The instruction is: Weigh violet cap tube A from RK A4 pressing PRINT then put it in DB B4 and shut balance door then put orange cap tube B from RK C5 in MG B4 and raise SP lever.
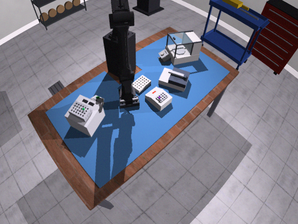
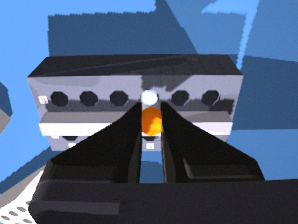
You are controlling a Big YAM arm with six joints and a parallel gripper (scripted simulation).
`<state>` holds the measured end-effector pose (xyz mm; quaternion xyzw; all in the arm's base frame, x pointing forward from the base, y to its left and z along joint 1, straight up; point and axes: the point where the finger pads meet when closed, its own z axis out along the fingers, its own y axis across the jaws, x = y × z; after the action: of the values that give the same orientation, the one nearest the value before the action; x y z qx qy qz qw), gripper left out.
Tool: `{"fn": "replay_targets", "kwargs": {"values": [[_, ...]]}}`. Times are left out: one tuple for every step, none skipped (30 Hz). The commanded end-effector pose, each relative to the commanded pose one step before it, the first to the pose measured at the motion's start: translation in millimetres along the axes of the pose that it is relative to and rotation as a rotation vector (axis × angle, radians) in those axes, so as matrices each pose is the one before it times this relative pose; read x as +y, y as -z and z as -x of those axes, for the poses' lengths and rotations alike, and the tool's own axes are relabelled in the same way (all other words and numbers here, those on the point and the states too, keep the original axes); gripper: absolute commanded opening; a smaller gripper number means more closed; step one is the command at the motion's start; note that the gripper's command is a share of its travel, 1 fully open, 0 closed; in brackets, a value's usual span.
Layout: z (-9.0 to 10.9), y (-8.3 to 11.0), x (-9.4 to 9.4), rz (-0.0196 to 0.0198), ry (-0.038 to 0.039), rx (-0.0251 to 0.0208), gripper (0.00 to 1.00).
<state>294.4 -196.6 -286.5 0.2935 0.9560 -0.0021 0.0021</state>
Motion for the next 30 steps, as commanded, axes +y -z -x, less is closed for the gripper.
{"fn": "replay_targets", "kwargs": {"values": [[0.9,-8.37,6.82,0.00495,0.00596,-0.00247,0.09],[-0.43,-0.5,0.05,0.0,-0.00003,0.0017,0.09],[-0.08,-0.5,0.07,0.00006,0.00001,0.00029,0.09],[-0.18,-0.25,0.06,0.00006,0.00004,0.00076,0.09],[-0.48,0.0,0.06,0.00003,0.00002,0.002,0.09],[-0.7,0.0,0.05,0.00004,0.00002,0.00152,0.09],[-0.83,-0.01,0.05,0.00002,0.00002,0.00151,0.09],[-0.59,0.06,-0.01,0.0,0.00064,0.00134,0.09],[0.09,0.0,0.06,0.00004,-0.00034,0.00015,0.09],[0.1,0.0,0.06,0.00003,-0.00023,0.00014,0.09],[0.08,0.0,0.05,0.00001,-0.00003,0.00012,0.09],[0.09,0.0,0.06,0.00005,0.00003,0.00014,0.09],[0.0,0.0,0.0,0.0,0.0,0.0,0.09],[0.0,0.0,0.0,0.0,0.0,0.0,0.09],[0.09,0.0,0.08,0.00017,0.00086,0.00014,0.09],[0.1,0.0,0.05,0.00001,-0.00041,0.00014,0.09],[0.09,0.0,0.05,0.0,-0.00038,0.00013,0.09],[0.42,-0.06,0.13,0.00006,-0.00077,-0.00044,0.09],[0.1,0.0,0.06,0.00004,0.00052,0.00015,0.09],[0.09,0.0,0.06,0.00007,0.00037,0.00014,0.09],[0.02,0.0,0.06,0.00005,-0.00002,0.00026,0.09],[-0.06,0.0,0.05,-0.00001,-0.00006,0.0004,0.09],[-0.06,0.0,0.04,-0.00001,-0.00001,0.00038,0.09],[-0.06,0.0,0.04,-0.00001,-0.00001,0.00038,0.09],[-0.06,0.0,0.04,-0.00001,0.00002,0.00039,0.09],[-0.06,0.0,0.04,-0.00001,0.00001,0.00038,0.09],[-0.05,0.0,0.04,-0.00001,-0.00001,0.00036,0.09],[-0.04,0.0,0.04,-0.00001,-0.00007,0.00025,0.09],[-0.22,0.0,0.04,-0.00001,-0.00016,0.00046,0.09],[0.0,0.0,0.0,0.0,0.0,0.0,0.09]]}}
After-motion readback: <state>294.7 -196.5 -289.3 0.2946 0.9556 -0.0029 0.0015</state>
